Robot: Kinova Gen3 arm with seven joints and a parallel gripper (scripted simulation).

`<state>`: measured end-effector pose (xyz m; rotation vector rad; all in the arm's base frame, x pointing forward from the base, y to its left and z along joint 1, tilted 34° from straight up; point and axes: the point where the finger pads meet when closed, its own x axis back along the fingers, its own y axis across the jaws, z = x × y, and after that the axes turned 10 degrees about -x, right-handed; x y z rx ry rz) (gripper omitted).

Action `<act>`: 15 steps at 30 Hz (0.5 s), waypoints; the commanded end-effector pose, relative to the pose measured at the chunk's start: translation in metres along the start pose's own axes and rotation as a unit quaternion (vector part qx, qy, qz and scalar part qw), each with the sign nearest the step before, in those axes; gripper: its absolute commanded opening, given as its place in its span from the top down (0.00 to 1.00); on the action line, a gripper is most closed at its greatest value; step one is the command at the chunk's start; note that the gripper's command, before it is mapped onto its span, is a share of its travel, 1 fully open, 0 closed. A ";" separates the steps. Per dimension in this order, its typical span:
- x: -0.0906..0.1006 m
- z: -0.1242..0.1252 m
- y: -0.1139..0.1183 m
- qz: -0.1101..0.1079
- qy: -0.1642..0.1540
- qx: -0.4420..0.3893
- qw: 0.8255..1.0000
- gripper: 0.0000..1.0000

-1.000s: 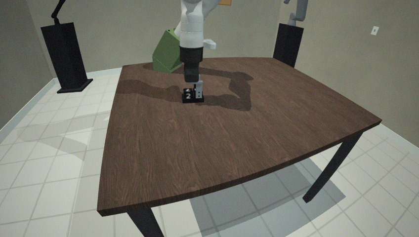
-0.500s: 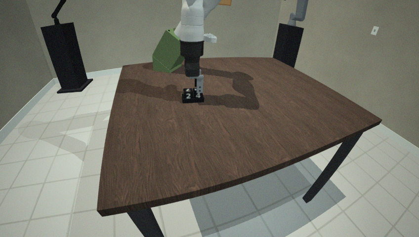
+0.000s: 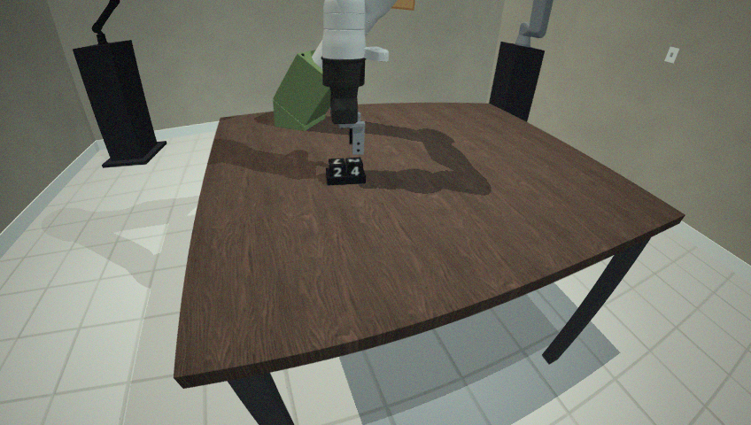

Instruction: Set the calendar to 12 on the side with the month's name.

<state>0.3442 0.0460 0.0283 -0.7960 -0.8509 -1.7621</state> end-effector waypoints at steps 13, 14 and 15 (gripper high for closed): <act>0.023 -0.002 0.004 -0.001 -0.009 0.007 1.000 0.10; 0.025 -0.002 0.004 -0.001 -0.009 0.007 1.000 0.10; 0.027 -0.002 0.004 -0.001 -0.009 0.007 1.000 0.10</act>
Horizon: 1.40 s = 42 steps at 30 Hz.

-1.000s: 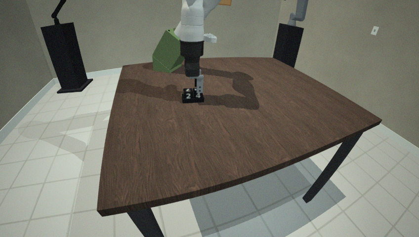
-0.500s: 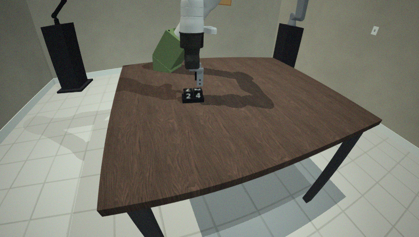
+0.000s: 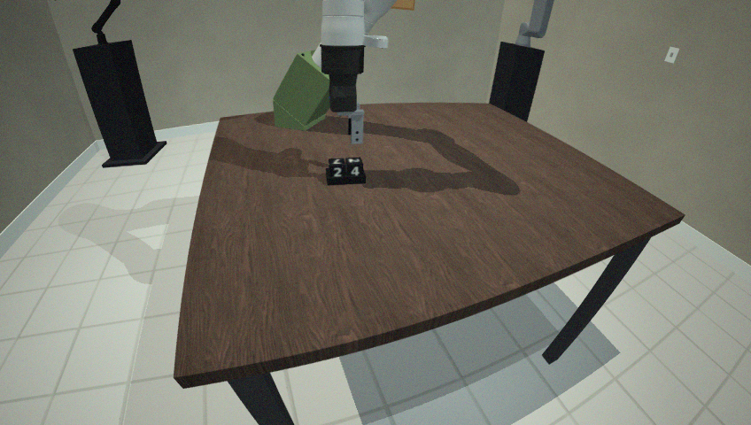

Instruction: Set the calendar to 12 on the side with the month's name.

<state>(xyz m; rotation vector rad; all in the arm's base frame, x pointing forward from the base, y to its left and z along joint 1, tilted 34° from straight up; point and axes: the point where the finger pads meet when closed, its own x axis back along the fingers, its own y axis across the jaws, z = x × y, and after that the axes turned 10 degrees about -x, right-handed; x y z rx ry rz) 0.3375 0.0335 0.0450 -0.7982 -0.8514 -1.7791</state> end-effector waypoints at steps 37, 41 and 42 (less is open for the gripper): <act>0.022 0.000 0.004 0.006 -0.008 0.012 1.000 0.00; 0.022 0.000 0.004 0.006 -0.008 0.012 1.000 0.00; 0.022 0.000 0.004 0.006 -0.008 0.012 1.000 0.00</act>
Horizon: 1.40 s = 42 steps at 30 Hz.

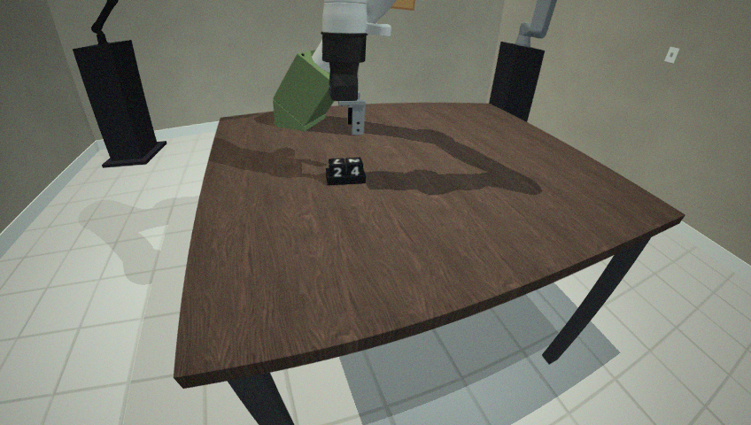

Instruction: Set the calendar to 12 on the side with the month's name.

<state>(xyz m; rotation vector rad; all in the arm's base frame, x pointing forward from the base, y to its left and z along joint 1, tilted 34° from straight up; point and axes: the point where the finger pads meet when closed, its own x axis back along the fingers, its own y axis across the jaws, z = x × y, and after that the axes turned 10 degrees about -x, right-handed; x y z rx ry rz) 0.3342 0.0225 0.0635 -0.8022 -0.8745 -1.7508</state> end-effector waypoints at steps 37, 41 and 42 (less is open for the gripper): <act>-0.008 -0.034 0.004 0.000 -0.001 0.000 1.000 0.10; -0.008 -0.034 0.004 0.000 -0.001 0.000 1.000 0.10; -0.008 -0.034 0.004 0.000 -0.001 0.000 1.000 0.10</act>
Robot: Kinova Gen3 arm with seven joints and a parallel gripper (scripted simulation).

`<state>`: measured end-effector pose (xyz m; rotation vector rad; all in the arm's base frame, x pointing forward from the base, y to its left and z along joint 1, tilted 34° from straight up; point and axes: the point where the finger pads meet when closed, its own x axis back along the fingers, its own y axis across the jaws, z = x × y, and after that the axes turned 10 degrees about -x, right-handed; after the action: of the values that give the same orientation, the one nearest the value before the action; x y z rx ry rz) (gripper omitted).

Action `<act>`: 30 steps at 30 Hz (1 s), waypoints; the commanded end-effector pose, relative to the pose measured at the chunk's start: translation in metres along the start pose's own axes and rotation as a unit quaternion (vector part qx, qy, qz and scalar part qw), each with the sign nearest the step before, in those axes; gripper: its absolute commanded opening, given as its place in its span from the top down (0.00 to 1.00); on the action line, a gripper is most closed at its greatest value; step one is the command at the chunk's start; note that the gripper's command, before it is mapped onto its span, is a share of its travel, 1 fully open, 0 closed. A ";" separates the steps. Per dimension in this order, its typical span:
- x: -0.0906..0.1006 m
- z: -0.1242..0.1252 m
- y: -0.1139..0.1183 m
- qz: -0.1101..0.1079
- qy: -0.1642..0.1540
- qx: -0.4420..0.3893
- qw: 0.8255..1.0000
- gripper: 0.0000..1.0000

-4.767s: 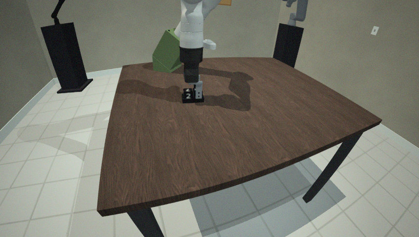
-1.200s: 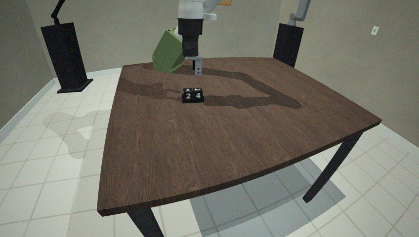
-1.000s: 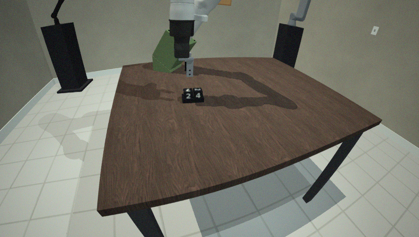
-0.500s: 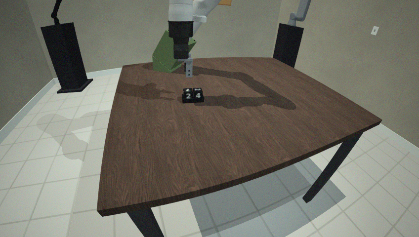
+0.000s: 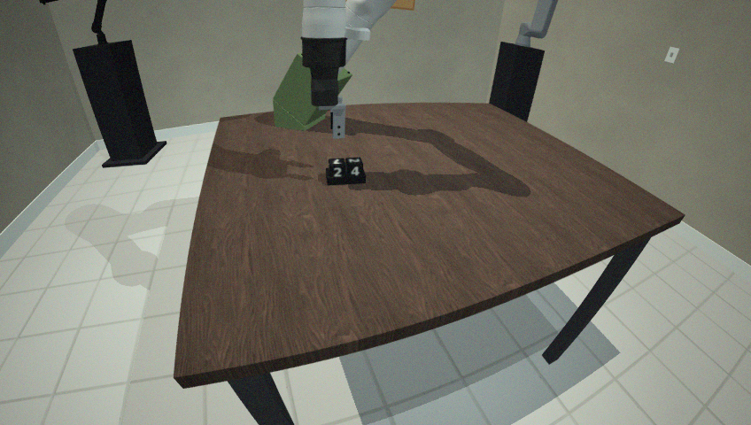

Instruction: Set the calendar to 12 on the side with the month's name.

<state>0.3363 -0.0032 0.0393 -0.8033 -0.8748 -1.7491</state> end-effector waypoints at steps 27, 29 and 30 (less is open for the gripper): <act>-0.014 0.000 0.001 -0.001 0.000 0.000 1.000 0.10; -0.017 0.000 0.001 -0.001 0.000 0.000 1.000 0.10; -0.019 0.000 0.001 -0.001 0.000 0.000 1.000 0.10</act>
<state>0.3438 0.0024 0.0271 -0.8038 -0.8886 -1.7486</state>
